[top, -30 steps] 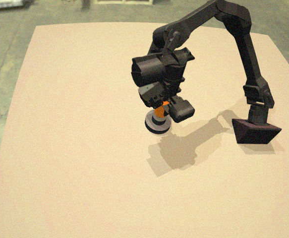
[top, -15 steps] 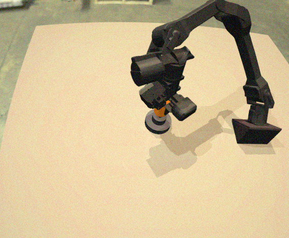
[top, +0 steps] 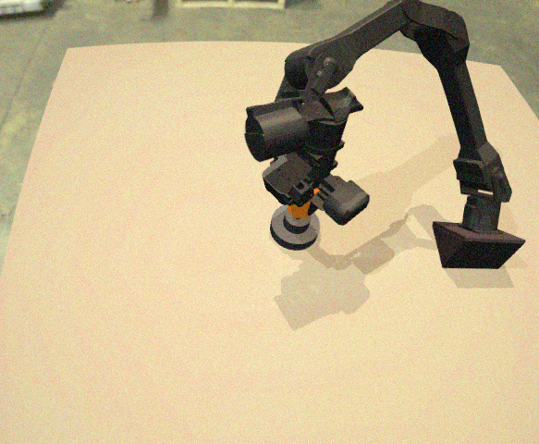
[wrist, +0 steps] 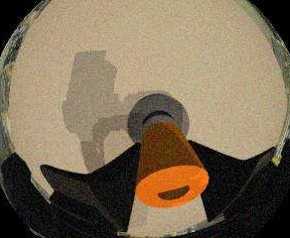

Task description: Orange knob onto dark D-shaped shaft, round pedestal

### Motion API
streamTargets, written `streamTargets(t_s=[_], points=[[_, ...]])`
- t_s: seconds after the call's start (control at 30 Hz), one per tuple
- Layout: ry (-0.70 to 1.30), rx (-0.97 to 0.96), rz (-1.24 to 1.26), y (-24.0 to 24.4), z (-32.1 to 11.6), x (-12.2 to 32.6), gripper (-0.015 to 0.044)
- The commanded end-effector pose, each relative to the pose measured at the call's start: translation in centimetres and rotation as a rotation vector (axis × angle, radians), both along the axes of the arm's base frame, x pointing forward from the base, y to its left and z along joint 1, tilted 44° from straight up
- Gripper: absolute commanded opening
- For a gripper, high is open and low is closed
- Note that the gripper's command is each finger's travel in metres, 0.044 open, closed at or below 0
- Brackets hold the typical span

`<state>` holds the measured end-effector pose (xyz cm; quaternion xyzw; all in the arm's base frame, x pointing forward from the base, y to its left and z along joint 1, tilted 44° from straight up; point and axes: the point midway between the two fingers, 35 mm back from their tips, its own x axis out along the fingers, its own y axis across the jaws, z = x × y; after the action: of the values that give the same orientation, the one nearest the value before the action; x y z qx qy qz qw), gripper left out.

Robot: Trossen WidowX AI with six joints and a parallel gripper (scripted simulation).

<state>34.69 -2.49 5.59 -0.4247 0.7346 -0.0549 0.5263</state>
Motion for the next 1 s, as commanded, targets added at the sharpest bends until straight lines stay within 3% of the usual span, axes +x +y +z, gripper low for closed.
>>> streamTargets(t_s=[0.0,0.7,0.97], points=[[0.005,-0.001,0.004,-0.04,-0.1,-0.17,0.0],[0.004,-0.001,0.004,0.1,0.27,0.19,0.0],[0.147,0.017,0.156,0.03,0.13,0.19,0.0]])
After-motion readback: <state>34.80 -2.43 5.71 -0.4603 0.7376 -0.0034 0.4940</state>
